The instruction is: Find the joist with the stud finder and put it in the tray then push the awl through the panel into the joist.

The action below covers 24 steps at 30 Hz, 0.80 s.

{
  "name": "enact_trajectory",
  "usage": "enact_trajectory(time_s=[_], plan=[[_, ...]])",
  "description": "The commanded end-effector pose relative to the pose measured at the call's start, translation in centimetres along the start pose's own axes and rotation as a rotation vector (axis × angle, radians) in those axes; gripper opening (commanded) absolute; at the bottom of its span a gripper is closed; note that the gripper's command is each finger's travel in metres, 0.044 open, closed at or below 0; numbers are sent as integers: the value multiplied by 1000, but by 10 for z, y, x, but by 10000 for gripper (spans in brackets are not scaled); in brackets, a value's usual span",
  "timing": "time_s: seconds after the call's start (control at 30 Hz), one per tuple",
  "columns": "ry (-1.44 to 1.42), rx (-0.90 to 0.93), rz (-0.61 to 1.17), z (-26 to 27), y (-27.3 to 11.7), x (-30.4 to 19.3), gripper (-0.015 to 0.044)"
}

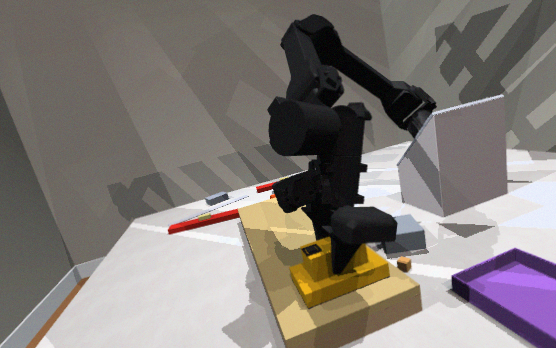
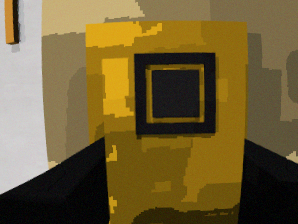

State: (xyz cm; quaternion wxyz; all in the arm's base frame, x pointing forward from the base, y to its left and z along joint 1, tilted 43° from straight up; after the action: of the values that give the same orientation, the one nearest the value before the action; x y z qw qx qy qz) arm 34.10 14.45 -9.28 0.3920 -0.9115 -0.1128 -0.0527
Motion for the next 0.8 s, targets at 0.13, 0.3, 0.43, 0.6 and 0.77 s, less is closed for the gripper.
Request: enact_trajectory(time_s=[0.13, 0.3, 0.43, 0.6, 0.77], plan=[[1, -2, 2, -13, 1, -1, 0], [1, -2, 2, -21, 1, -1, 0], [0, -2, 3, -27, 1, -1, 0], [0, -3, 3, -35, 1, -2, 0], [0, -3, 3, -42, 1, -2, 0]])
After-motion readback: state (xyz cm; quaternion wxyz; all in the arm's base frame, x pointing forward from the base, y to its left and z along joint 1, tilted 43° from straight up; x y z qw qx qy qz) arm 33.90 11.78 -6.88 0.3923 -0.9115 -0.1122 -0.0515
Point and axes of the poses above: the point midway between the two fingers, 35 mm back from their tips, its own y axis out along the fingers, its own z axis across the jaws, x = y × z, the point moved 10 cm from there along -y, back along the fingers, and after that the axes turned 3 degrees about -y, right-handed, at the moved point
